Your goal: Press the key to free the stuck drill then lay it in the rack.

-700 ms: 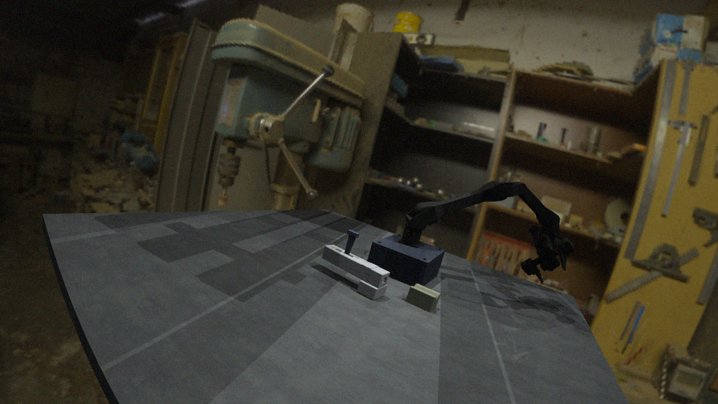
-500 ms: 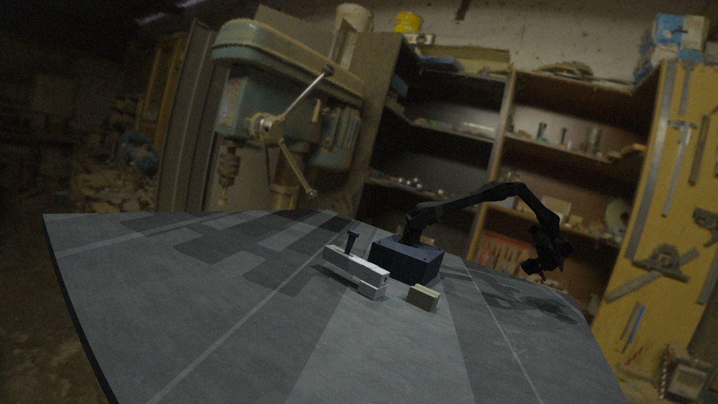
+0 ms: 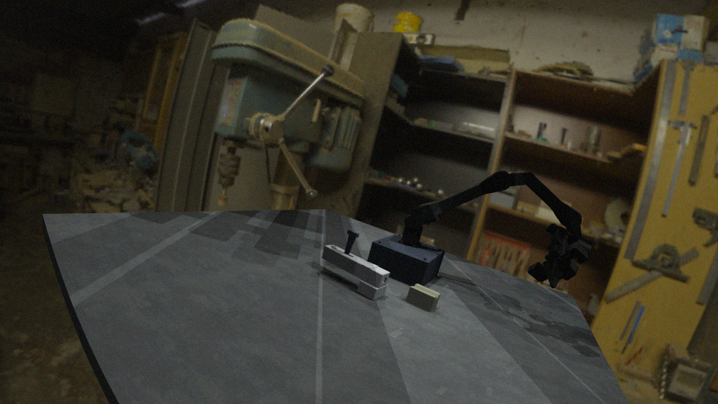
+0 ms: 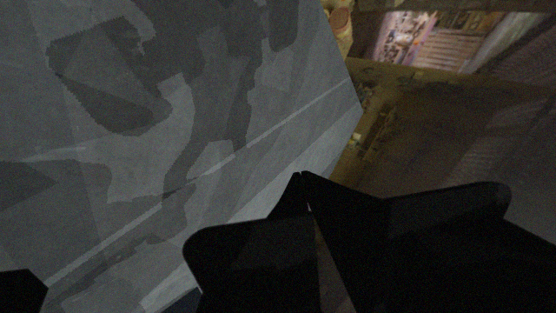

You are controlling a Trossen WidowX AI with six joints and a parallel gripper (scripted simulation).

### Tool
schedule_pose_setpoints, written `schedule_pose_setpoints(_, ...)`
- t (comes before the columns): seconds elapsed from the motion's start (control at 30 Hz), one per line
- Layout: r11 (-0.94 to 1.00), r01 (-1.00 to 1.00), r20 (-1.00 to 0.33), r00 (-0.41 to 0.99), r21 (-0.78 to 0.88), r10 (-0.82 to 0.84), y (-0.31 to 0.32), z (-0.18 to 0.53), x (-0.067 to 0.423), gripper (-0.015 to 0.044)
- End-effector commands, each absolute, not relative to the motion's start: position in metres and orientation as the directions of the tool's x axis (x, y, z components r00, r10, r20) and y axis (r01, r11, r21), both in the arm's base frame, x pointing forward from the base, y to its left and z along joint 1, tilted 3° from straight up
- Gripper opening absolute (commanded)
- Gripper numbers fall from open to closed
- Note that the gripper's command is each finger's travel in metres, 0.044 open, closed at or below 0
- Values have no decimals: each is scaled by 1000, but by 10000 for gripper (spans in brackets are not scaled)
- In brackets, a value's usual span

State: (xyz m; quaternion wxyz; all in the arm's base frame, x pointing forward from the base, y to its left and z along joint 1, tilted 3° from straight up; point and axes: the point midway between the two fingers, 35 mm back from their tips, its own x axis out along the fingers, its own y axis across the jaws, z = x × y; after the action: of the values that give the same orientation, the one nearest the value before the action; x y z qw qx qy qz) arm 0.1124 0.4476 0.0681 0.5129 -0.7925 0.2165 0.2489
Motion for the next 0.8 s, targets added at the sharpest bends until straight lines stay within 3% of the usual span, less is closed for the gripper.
schedule_pose_setpoints(0.0,-250,-697,-671,716,-672,-191,416,75,168,0)
schedule_pose_setpoints(0.4,347,-788,-842,372,-509,-392,246,93,314,0)
schedule_pose_setpoints(0.77,832,-462,-950,95,-307,-298,65,104,341,0)
